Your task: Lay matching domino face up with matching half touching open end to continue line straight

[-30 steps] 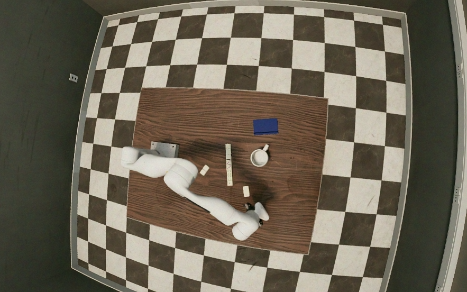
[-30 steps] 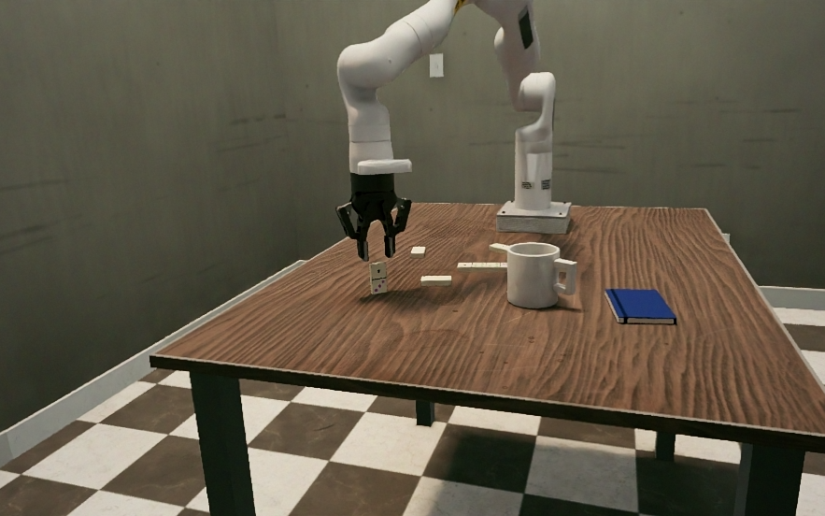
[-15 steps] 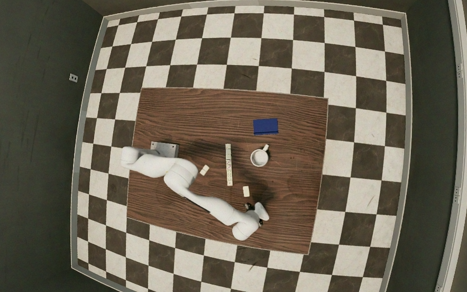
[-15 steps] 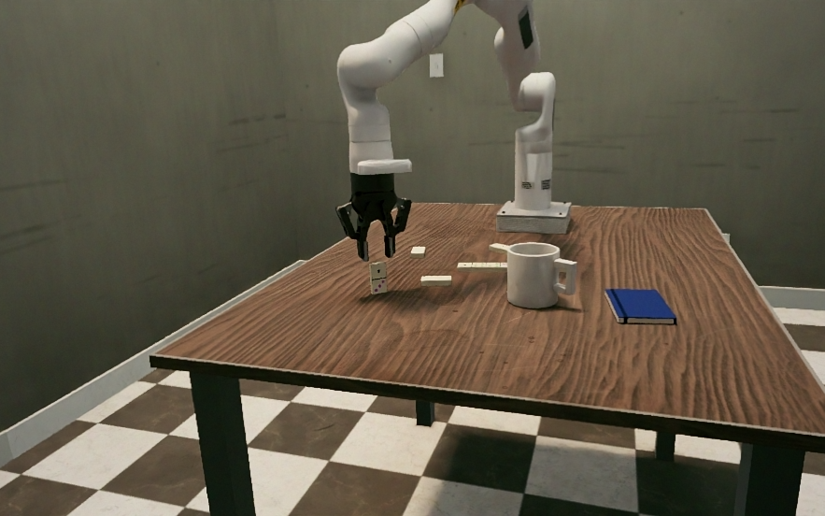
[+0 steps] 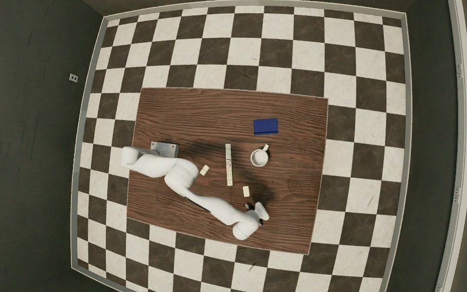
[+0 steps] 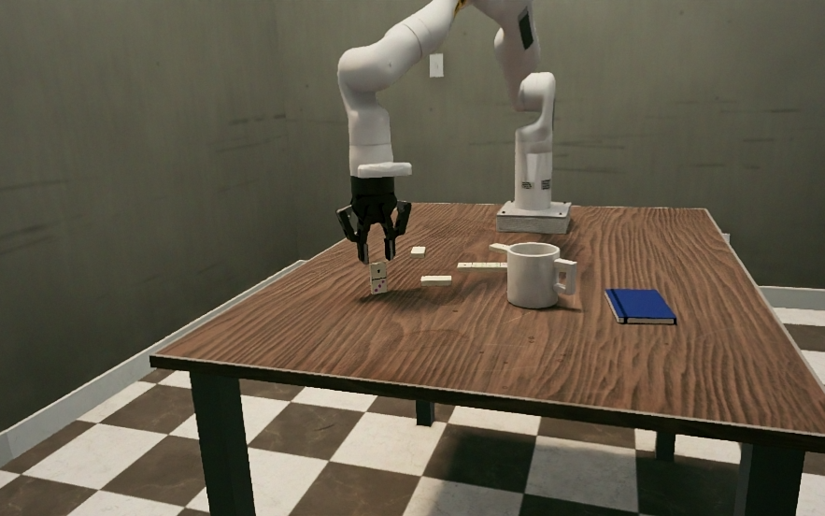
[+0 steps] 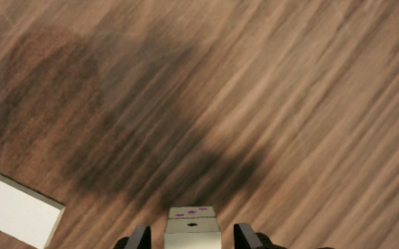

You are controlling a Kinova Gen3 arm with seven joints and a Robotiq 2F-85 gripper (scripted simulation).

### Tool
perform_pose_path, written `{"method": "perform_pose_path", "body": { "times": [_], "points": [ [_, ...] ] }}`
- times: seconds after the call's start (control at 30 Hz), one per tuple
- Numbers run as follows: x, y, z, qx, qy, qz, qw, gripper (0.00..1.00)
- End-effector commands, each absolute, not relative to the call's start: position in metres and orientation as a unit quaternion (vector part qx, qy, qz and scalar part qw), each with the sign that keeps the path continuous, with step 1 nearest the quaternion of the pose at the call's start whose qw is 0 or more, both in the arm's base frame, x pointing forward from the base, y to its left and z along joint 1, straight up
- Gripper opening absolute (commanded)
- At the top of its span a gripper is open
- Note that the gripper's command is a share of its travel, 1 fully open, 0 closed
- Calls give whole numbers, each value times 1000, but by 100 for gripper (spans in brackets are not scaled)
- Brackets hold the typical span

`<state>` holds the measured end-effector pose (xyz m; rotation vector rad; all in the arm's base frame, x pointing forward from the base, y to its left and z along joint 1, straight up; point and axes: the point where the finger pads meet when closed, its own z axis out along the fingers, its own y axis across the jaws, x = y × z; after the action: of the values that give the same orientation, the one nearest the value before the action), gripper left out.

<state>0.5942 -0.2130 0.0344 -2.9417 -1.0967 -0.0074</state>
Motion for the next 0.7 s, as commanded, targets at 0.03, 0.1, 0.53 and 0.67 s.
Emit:
{"method": "perform_pose_path", "body": {
  "times": [0.03, 0.1, 0.53, 0.67],
  "points": [
    [595, -213, 34, -937, -349, -3, 0, 50],
    [595, -213, 33, -937, -349, -3, 0, 50],
    [595, -213, 27, -937, -349, -3, 0, 50],
    [595, -213, 27, -937, -349, -3, 0, 50]
  ]
}}
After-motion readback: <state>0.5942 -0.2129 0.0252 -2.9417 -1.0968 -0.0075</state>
